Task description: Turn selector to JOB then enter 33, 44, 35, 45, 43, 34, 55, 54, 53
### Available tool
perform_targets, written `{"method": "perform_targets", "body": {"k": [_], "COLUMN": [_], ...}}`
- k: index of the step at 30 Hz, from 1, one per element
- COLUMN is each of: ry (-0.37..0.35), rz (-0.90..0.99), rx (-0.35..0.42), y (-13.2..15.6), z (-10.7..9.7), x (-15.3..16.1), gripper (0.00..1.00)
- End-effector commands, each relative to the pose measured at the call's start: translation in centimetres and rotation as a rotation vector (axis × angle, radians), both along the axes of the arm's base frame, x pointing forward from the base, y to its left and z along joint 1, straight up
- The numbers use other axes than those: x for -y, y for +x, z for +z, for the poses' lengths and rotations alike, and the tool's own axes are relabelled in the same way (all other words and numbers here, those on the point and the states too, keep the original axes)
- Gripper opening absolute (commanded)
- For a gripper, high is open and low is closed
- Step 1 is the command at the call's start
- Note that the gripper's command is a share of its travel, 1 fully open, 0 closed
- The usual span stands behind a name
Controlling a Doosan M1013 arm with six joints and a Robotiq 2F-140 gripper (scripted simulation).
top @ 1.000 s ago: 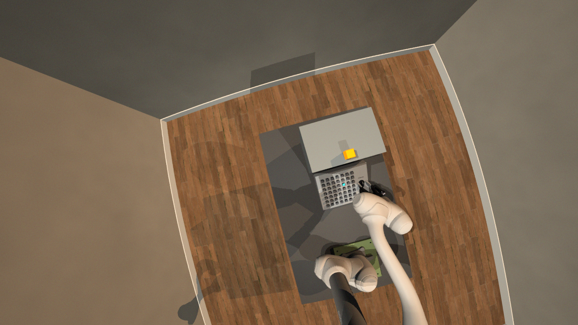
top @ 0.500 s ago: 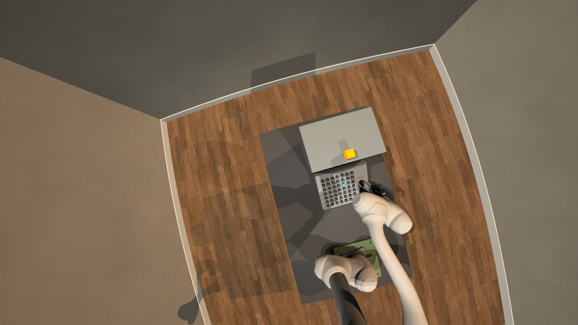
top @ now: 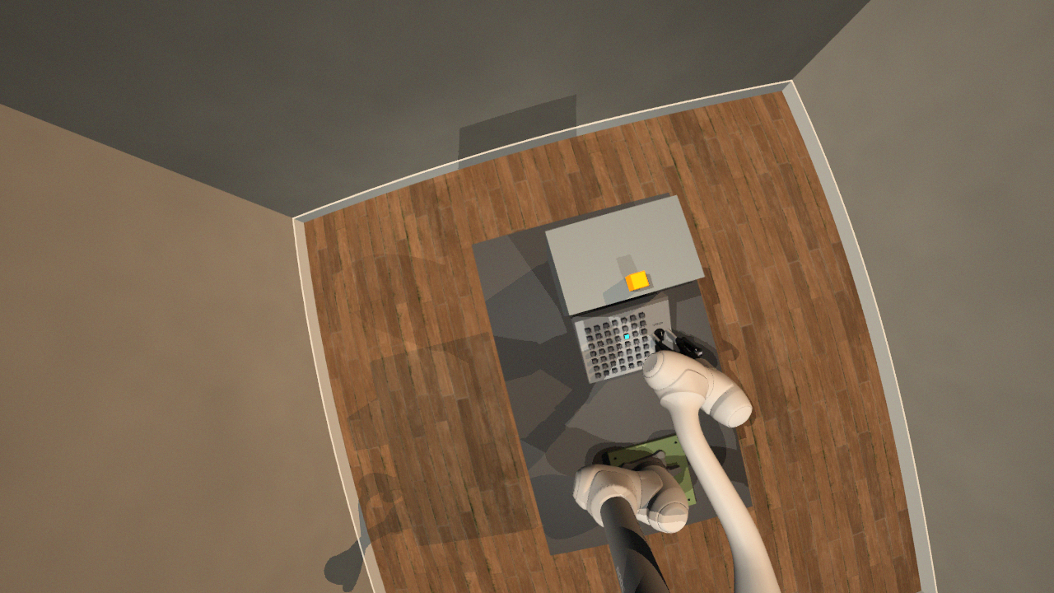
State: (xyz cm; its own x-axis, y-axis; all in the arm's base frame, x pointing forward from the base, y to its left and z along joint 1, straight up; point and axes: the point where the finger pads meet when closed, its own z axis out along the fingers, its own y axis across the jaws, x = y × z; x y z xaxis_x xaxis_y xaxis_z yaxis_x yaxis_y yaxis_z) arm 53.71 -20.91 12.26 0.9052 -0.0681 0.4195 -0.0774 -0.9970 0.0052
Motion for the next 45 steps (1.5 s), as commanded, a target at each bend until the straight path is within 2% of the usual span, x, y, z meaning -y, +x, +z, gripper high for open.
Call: {"method": "perform_targets", "body": {"k": [1, 11, 12, 45], "ry": [0.000, 0.000, 0.000, 0.000], "rz": [0.001, 0.001, 0.001, 0.001], "rx": [0.005, 0.005, 0.005, 0.005], "y": [0.16, 0.16, 0.16, 0.16], "z": [-0.09, -0.09, -0.09, -0.09], "x": [-0.11, -0.11, -0.11, -0.11], "gripper": [0.33, 0.33, 0.00, 0.00]}}
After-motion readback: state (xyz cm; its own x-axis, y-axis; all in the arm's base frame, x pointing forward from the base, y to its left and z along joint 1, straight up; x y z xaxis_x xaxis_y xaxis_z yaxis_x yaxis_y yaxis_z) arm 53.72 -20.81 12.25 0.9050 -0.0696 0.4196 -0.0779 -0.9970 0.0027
